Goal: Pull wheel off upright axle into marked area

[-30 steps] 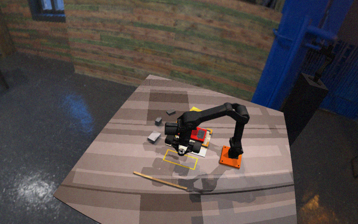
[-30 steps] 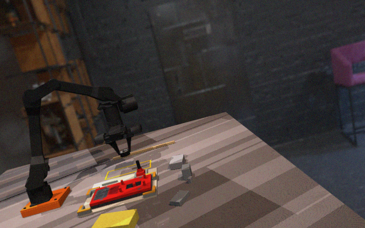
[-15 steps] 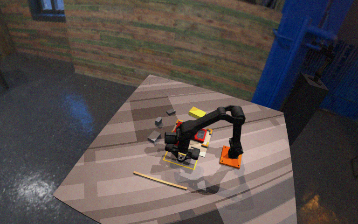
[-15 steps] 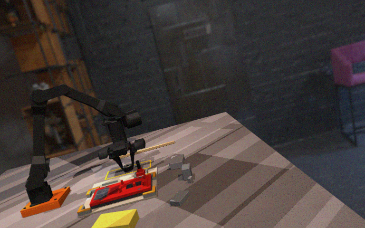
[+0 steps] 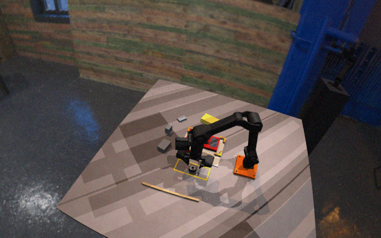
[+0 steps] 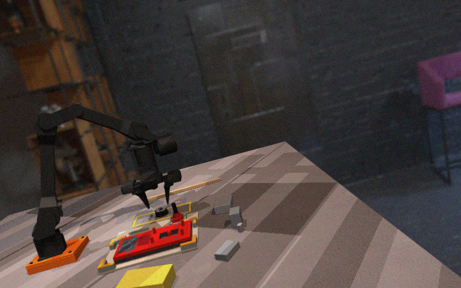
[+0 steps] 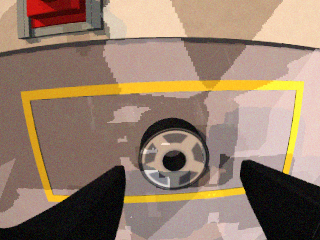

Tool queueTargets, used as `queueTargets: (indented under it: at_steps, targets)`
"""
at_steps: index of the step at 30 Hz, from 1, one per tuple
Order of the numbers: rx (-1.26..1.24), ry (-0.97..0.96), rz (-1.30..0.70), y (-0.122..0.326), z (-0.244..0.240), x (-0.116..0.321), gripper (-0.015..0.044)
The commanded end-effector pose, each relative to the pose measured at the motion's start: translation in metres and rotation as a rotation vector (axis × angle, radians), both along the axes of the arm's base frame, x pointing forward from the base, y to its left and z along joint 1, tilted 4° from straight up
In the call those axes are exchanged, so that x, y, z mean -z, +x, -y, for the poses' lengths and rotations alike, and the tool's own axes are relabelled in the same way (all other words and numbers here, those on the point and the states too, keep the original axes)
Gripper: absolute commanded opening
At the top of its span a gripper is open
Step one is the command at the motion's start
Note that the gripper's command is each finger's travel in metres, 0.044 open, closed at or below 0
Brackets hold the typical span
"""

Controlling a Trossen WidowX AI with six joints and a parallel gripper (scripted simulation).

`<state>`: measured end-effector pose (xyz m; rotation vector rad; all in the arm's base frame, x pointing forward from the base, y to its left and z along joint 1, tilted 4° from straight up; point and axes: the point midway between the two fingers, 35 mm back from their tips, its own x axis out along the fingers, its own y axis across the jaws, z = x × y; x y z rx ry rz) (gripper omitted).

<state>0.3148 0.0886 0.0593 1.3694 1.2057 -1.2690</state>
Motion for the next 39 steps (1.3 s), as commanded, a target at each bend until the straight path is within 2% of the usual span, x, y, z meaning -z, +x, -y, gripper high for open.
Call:
queueTargets:
  at_steps: [1, 4, 9, 10, 16, 39]
  targets:
    - [-0.001, 0.001, 0.027, 0.002, 0.002, -0.034, 0.0300]
    - [-0.001, 0.001, 0.028, 0.001, 0.003, -0.037, 0.0300]
    - [-0.002, 0.003, 0.030, -0.029, 0.013, -0.053, 0.0431]
    - [-0.003, 0.002, 0.028, -0.039, 0.016, -0.059, 0.0440]
    - [-0.001, -0.001, 0.022, -0.084, 0.031, -0.078, 0.0440]
    - [-0.001, -0.001, 0.022, -0.084, 0.031, -0.078, 0.0440]
